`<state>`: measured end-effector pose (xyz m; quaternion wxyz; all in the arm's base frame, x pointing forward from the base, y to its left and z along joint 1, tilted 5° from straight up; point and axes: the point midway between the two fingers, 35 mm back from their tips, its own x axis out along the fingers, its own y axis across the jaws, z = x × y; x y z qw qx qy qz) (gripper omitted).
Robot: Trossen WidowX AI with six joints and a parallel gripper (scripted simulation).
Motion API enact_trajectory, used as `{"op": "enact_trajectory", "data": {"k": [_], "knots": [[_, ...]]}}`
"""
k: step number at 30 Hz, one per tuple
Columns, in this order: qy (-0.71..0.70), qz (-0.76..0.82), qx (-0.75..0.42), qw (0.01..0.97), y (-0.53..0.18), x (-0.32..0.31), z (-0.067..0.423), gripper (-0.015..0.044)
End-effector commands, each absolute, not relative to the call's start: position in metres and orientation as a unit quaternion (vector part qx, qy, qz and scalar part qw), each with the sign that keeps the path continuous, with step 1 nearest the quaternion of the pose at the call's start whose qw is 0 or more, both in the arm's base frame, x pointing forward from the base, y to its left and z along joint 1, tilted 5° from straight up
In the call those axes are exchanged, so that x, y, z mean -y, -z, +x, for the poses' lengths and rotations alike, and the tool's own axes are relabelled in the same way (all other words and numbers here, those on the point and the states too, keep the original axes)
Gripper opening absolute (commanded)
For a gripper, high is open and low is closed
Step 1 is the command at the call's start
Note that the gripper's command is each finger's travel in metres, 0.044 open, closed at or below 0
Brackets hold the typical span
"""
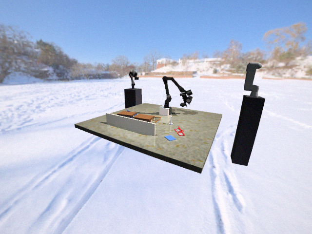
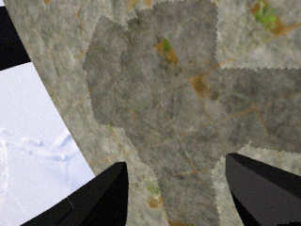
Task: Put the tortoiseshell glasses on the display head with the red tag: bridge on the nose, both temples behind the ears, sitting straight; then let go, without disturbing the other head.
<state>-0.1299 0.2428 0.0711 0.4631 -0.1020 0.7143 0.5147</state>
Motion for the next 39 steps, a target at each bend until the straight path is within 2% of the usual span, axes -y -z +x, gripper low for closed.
{"op": "enact_trajectory", "data": {"k": [1,12,22,30,36,39], "knots": [[-0.440,-0.045,-0.727,0.525,-0.067,-0.266,-0.079,0.0200],[-0.185,0.131,-0.733,0.641,-0.051,-0.264,0.082,0.0200],[0.059,0.273,-0.693,0.664,-0.037,-0.184,0.205,0.0200],[0.250,0.374,-0.639,0.624,-0.026,-0.082,0.262,0.0200],[0.377,0.439,-0.588,0.566,-0.020,0.000,0.280,0.0200],[0.390,0.444,-0.583,0.558,-0.019,0.009,0.281,0.0200]]}}
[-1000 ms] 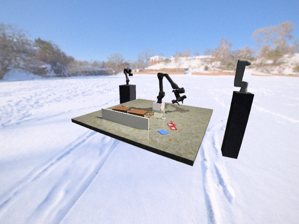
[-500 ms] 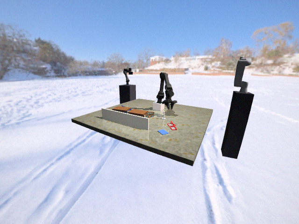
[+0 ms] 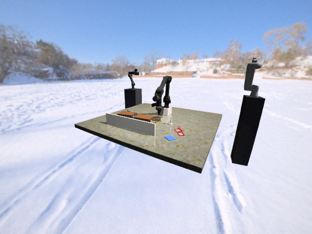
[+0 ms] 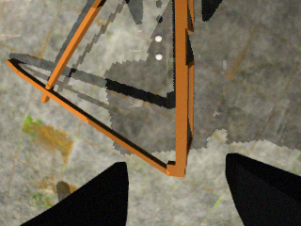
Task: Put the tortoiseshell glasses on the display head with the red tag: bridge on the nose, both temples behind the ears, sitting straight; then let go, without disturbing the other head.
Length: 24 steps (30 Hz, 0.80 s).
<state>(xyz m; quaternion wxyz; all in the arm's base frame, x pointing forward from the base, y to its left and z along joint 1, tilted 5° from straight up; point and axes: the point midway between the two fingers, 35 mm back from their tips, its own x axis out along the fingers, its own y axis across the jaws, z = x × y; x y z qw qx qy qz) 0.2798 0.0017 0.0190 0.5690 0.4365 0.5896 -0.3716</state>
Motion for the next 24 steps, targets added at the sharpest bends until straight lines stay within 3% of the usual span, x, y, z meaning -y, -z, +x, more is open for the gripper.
{"op": "enact_trajectory", "data": {"k": [1,2,5,24], "knots": [[0.390,0.444,-0.583,0.558,-0.019,0.009,0.281,0.0200],[0.390,0.444,-0.583,0.558,-0.019,0.009,0.281,0.0200],[0.390,0.444,-0.583,0.558,-0.019,0.009,0.281,0.0121],[0.390,0.444,-0.583,0.557,-0.002,0.009,0.281,0.0120]]}}
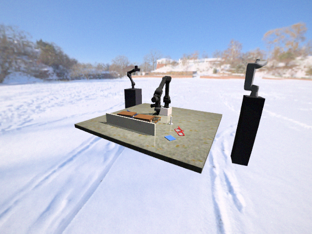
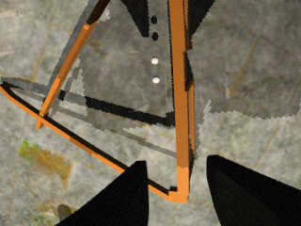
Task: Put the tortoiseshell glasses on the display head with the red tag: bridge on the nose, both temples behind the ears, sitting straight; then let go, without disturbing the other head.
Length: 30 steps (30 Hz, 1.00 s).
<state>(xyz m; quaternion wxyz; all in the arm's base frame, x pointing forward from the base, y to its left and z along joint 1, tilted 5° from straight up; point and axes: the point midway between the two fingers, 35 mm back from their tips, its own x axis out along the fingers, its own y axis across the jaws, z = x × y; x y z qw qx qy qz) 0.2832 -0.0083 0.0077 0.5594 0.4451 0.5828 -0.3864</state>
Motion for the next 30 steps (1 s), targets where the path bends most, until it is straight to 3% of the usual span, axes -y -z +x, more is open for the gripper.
{"op": "enact_trajectory", "data": {"k": [1,30], "knots": [[0.390,0.444,-0.583,0.557,0.000,0.008,0.281,0.0120],[0.391,0.444,-0.583,0.557,0.042,0.005,0.276,0.0120]]}}
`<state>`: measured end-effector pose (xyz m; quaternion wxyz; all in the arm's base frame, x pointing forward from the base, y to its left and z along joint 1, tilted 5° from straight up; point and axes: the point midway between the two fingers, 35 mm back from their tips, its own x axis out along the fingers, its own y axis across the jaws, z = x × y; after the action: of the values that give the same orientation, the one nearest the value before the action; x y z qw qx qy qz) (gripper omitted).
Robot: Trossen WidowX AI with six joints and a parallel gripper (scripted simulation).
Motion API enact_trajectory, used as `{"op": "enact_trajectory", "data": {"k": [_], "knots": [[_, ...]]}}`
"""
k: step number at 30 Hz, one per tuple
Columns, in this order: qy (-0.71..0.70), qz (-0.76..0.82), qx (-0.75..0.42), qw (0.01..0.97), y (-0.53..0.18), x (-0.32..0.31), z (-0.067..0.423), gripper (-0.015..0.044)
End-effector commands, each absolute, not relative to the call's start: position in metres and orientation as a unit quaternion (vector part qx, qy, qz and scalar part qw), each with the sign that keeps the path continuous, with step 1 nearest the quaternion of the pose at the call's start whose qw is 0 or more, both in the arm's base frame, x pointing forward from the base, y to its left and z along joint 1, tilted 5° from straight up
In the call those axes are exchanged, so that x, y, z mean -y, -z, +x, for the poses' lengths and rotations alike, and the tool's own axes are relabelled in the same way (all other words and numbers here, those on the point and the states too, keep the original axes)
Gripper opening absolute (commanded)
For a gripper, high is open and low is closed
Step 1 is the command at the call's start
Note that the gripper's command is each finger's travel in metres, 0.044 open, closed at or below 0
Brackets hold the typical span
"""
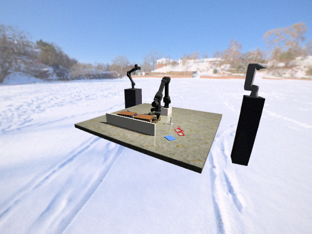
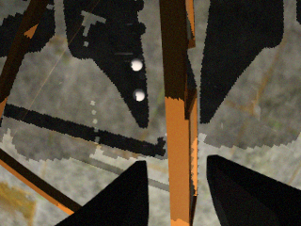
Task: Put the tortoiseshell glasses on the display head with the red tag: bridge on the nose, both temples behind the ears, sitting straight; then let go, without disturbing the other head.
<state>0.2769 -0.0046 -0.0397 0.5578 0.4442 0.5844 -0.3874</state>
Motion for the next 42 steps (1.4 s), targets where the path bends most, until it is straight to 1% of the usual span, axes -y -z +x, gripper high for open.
{"op": "enact_trajectory", "data": {"k": [1,11,29,35,42], "knots": [[0.391,0.444,-0.583,0.557,0.042,0.005,0.276,0.0120],[0.390,0.444,-0.583,0.557,0.041,0.003,0.280,0.0120],[0.388,0.443,-0.586,0.556,0.042,0.003,0.277,0.0000],[0.389,0.443,-0.586,0.556,0.035,0.004,0.279,0.0000],[0.389,0.444,-0.584,0.557,-0.008,0.008,0.282,0.0000]]}}
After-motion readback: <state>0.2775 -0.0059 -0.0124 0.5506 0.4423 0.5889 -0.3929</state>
